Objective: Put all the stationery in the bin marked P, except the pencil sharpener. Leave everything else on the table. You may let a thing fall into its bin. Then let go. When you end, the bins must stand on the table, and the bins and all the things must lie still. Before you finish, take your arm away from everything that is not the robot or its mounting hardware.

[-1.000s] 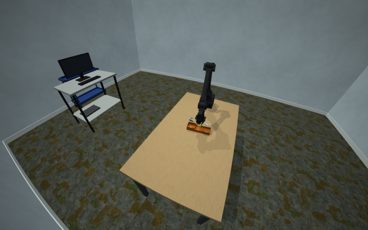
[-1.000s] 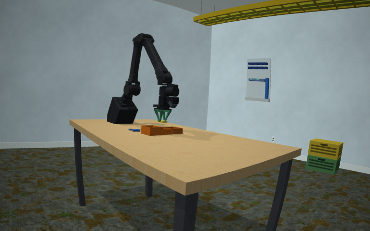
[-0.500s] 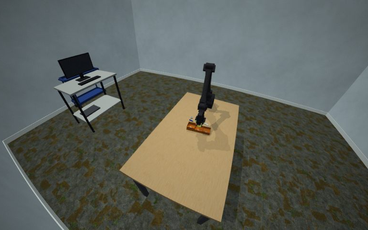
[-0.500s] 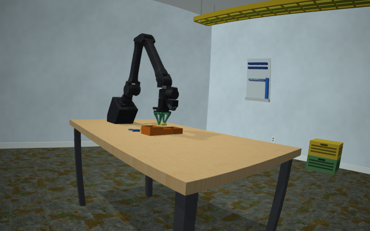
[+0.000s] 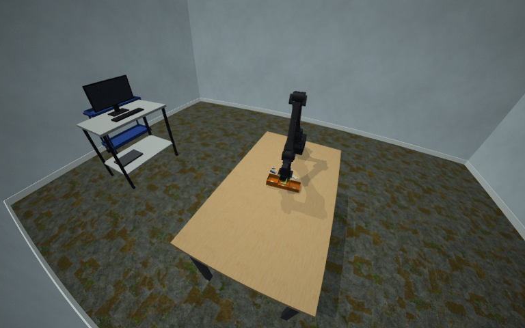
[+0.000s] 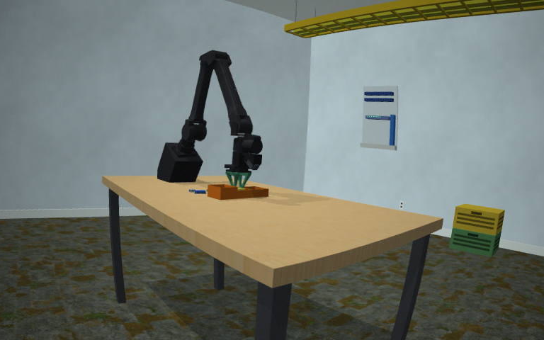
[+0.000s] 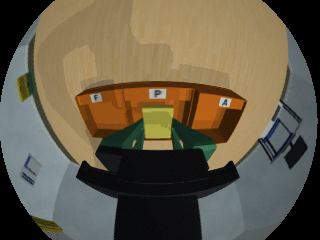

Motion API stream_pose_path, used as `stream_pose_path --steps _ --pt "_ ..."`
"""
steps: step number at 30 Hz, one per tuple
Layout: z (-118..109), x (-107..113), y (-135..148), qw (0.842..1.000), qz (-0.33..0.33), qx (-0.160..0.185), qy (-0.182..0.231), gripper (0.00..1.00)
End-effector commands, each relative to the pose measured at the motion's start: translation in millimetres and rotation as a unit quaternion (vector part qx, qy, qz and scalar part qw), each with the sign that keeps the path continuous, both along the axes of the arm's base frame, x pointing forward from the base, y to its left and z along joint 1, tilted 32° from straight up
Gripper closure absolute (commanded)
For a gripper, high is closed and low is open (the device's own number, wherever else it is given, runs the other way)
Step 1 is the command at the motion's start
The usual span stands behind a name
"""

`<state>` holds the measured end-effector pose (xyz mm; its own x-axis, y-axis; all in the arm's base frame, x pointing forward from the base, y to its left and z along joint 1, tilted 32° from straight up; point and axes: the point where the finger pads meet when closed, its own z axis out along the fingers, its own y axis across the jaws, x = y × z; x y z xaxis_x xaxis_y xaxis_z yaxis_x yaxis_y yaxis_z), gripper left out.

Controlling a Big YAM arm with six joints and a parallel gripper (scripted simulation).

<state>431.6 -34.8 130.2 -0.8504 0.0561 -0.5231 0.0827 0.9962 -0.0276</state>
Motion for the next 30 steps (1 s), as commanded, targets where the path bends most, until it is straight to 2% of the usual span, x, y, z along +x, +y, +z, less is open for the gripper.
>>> stream_pose_path --steps 1,7,8,15,16,30 --pt "6 10 -7 1.000 0.000 -0.004 -0.015 0.66" --pt "-5 10 -7 1.000 0.000 -0.004 -0.010 0.66" --pt "8 14 -2 1.000 0.001 -0.003 -0.021 0.66" --pt "8 14 -2 1.000 0.001 -0.003 -0.021 0.66" --pt "8 14 -2 1.000 0.001 -0.003 -0.021 0.55" --pt "8 14 -3 1.000 0.001 -0.003 -0.021 0.55"
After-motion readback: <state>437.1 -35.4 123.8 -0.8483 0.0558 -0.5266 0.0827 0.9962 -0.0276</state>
